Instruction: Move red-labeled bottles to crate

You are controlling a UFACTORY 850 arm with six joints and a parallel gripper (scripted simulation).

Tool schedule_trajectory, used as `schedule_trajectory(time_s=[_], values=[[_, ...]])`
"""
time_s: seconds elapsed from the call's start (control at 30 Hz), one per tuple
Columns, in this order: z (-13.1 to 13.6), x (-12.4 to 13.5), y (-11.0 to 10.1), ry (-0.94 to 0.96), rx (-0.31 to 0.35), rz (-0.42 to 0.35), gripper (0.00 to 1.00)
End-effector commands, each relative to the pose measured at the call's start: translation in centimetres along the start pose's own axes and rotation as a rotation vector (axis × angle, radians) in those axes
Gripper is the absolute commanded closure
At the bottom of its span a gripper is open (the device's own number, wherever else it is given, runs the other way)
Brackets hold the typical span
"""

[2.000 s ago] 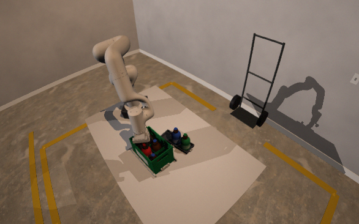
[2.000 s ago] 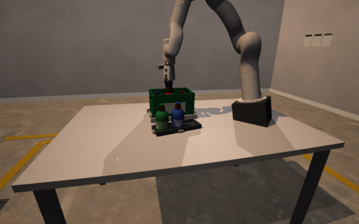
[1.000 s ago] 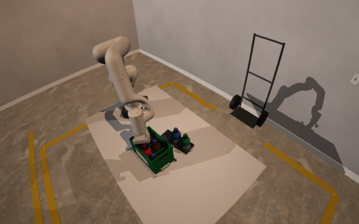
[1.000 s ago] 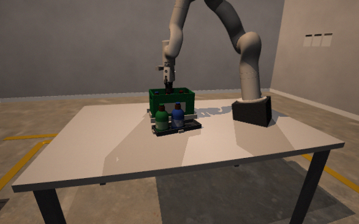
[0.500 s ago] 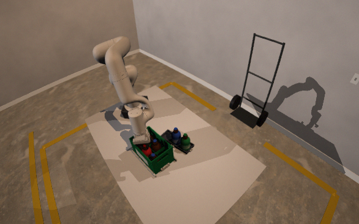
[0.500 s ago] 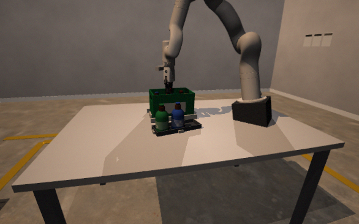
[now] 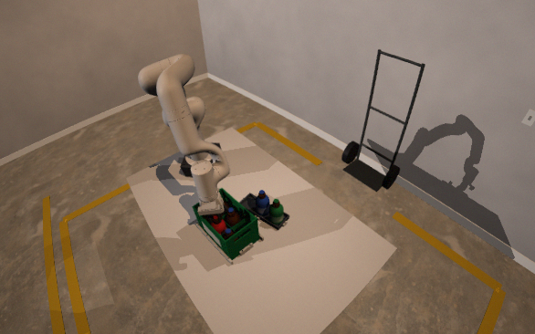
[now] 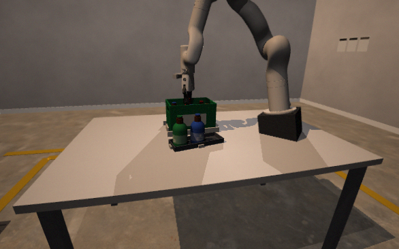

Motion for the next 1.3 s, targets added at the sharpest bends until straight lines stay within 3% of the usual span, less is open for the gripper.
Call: schedule_trajectory(time_s=[0.0, 1.27], values=[[-0.01, -0.09, -0.07, 0.000, 0.000, 0.002, 1.00], [-0.01, -0.08, 0.67, 0.000, 0.000, 0.002, 1.00]])
Point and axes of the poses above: the point where the finger pads meet when closed, its own y axis out along the fingers, its own z axis across the jaws, x = y × z, the point moved 2 cm from there along -y, back along the fingers, and after that the axes turned 7 degrees about -y, right-handed, at the moved point
